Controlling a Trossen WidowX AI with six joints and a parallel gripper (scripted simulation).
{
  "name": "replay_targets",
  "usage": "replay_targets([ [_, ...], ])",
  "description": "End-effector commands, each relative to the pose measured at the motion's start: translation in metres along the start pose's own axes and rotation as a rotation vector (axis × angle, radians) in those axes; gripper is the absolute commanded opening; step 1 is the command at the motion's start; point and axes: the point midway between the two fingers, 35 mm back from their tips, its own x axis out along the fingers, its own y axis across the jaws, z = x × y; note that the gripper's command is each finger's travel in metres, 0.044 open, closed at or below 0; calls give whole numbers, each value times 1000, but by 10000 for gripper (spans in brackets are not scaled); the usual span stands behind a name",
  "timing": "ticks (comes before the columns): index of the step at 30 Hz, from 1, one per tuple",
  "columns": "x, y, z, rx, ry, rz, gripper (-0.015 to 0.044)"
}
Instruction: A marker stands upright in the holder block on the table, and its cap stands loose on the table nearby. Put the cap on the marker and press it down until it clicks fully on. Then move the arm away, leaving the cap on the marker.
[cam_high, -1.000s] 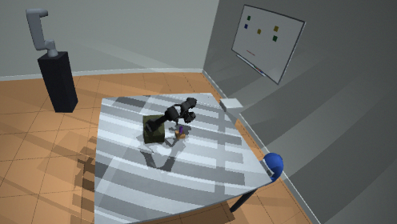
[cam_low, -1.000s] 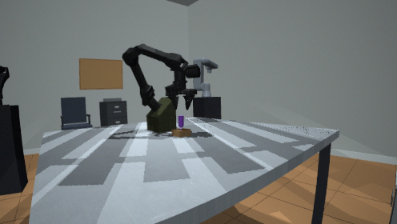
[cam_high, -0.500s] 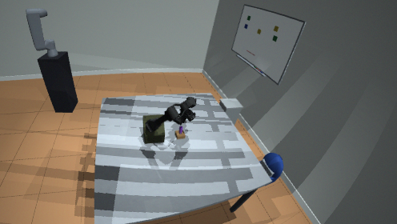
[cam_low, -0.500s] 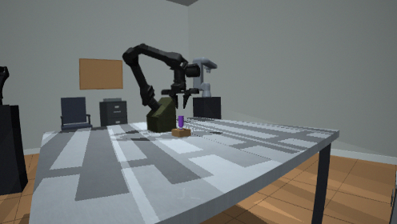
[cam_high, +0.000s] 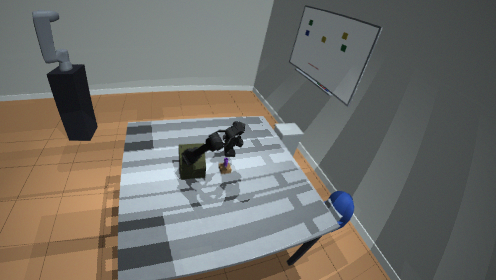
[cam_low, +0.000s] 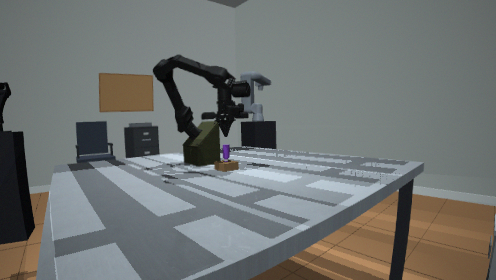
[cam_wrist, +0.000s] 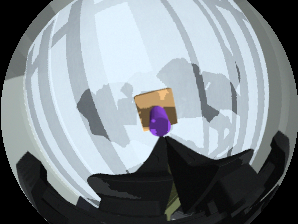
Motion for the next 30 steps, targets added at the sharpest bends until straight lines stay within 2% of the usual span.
replay_targets([
  [1,2,0,-1,-195,1,-3,0],
  [12,4,0,-1,-195,1,-3,0],
  [30,28,0,-1,-195,1,-4,0],
])
